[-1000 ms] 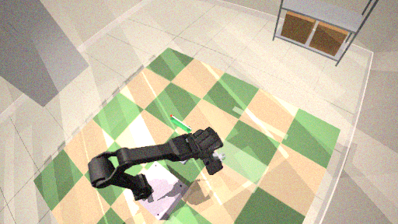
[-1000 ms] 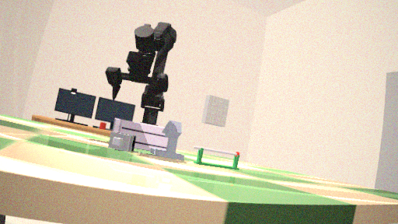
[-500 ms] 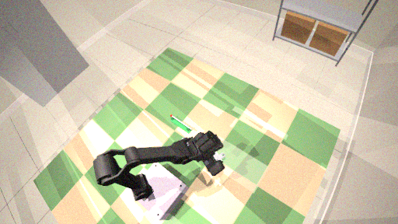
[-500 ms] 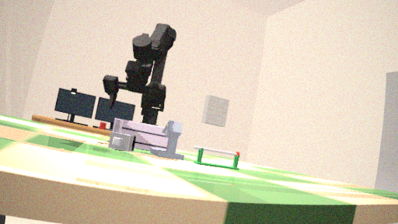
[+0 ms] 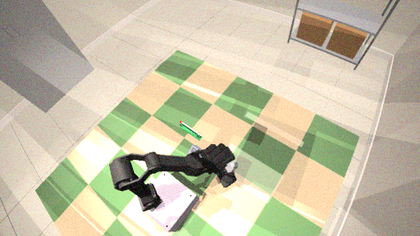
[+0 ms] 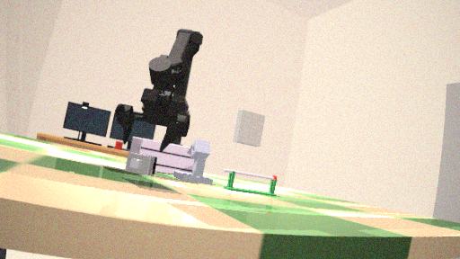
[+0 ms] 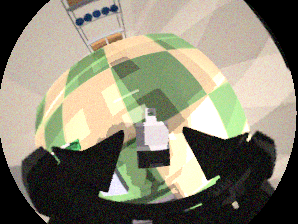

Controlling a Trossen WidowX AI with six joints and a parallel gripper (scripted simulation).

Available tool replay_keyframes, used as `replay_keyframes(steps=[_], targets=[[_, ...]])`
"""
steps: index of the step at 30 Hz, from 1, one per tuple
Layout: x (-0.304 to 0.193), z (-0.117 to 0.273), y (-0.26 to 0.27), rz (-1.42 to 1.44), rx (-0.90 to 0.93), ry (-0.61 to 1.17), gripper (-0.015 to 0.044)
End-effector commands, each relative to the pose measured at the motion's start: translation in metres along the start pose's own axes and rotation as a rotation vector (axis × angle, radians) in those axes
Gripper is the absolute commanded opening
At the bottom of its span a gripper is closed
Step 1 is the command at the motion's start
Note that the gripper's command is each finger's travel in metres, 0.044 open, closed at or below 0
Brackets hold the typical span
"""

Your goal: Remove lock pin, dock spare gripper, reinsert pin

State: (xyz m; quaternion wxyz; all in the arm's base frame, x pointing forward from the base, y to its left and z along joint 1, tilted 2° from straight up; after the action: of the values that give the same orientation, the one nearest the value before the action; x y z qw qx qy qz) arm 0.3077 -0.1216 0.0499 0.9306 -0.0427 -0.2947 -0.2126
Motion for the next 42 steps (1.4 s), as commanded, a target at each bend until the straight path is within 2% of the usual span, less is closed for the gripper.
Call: replay_keyframes(steps=[1,26,40,42], targets=[[-0.010,-0.009,0.000,0.004,0.004,0.022,0.0440],[-0.033,-0.043,-0.003,0.004,0.004,0.022,0.0440],[-0.034,-0.044,-0.003,0.004,0.004,0.022,0.0440],[-0.034,-0.044,-0.003,0.004,0.004,0.022,0.0387]])
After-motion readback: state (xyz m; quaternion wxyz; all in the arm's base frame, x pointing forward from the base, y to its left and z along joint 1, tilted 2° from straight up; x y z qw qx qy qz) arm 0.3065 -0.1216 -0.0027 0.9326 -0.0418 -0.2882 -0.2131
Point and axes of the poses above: the point midway between the two fingers, 35 mm back from their tips, its own z axis back along the fingers, its own y axis across the jaws, x = y × z, the point moved 4 cm from there along z, back along the fingers, and after that the axes turned 6 degrees about -z, right-handed, at the moved point
